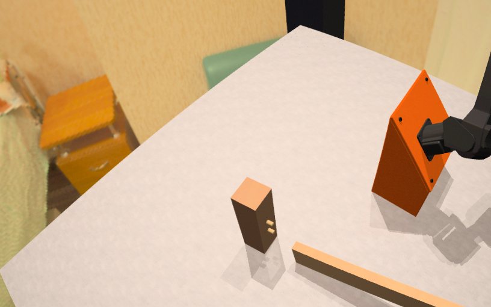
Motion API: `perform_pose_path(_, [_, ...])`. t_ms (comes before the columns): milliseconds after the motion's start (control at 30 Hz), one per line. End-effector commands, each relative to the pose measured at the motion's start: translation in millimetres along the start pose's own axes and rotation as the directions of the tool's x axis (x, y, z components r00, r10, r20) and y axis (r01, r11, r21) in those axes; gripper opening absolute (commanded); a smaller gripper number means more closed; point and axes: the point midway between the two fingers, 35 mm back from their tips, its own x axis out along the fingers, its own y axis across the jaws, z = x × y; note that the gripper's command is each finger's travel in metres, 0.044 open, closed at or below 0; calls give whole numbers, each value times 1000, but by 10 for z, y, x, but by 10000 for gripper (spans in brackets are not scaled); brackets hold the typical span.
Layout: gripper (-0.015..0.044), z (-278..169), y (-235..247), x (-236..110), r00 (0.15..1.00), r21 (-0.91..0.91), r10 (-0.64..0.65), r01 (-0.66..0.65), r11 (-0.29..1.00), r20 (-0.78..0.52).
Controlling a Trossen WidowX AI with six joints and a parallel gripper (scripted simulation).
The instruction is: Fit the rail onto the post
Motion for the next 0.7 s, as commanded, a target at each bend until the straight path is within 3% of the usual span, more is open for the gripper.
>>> perform_pose_path(0, [426,-2,-17,6,1000,-26,-3,3,1000,-3])
perform_pose_path(67, [440,-4,-152,53,999,-232,-32,26,972,-20])
perform_pose_path(133, [440,29,-357,132,996,-521,-79,52,852,-31])
perform_pose_path(233, [440,158,-651,266,988,-848,-154,74,525,-9])
perform_pose_path(300, [440,296,-827,364,979,-967,-202,79,244,29])
perform_pose_path(400, [440,560,-1041,509,959,-981,-259,68,-182,115])
perform_pose_path(667, [440,1040,-1219,716,912,-733,-300,2,-680,280])
